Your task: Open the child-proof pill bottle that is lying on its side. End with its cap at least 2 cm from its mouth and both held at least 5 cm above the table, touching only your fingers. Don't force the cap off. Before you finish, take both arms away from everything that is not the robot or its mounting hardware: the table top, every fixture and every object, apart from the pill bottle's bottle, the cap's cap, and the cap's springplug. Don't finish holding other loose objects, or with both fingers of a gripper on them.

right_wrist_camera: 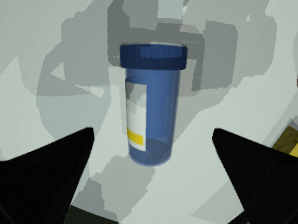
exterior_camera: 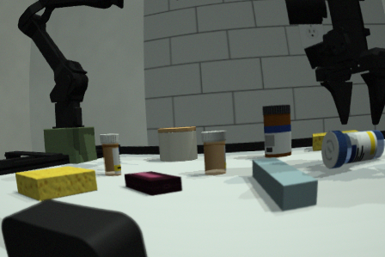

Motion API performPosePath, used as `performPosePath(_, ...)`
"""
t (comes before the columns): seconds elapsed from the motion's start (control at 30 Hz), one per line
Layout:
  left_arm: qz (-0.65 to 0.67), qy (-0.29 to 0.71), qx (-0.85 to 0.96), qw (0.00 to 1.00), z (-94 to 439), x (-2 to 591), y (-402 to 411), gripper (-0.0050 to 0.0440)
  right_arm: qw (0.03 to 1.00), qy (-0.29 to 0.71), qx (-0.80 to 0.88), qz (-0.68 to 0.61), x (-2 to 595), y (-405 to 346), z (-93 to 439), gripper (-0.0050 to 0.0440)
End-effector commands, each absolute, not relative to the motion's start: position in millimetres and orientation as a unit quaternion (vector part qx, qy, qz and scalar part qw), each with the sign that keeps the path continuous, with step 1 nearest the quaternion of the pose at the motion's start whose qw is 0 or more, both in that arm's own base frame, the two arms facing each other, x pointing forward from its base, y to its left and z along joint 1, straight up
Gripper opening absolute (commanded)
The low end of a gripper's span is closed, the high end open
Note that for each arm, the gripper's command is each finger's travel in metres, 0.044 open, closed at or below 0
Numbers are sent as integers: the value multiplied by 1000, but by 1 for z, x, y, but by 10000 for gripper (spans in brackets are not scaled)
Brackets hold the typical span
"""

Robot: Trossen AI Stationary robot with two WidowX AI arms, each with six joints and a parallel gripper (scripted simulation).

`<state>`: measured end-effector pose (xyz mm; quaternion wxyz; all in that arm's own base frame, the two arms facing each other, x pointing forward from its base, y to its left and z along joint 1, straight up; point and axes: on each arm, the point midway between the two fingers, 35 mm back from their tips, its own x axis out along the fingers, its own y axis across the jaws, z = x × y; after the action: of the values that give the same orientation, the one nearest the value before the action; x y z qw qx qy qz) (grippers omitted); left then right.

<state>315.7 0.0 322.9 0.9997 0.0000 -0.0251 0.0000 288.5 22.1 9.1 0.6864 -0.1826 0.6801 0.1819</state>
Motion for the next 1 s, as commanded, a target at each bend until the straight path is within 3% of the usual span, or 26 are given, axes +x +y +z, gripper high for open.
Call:
performPosePath(0.0, 0, -25, 0, 1000, 323, 316, 0, 440, 682, 683, -185, 184, 287, 22, 1, 440)
performPosePath(0.97, 0, -25, 0, 1000, 323, 316, 0, 440, 683, 683, -183, 183, 287, 22, -43, 440)
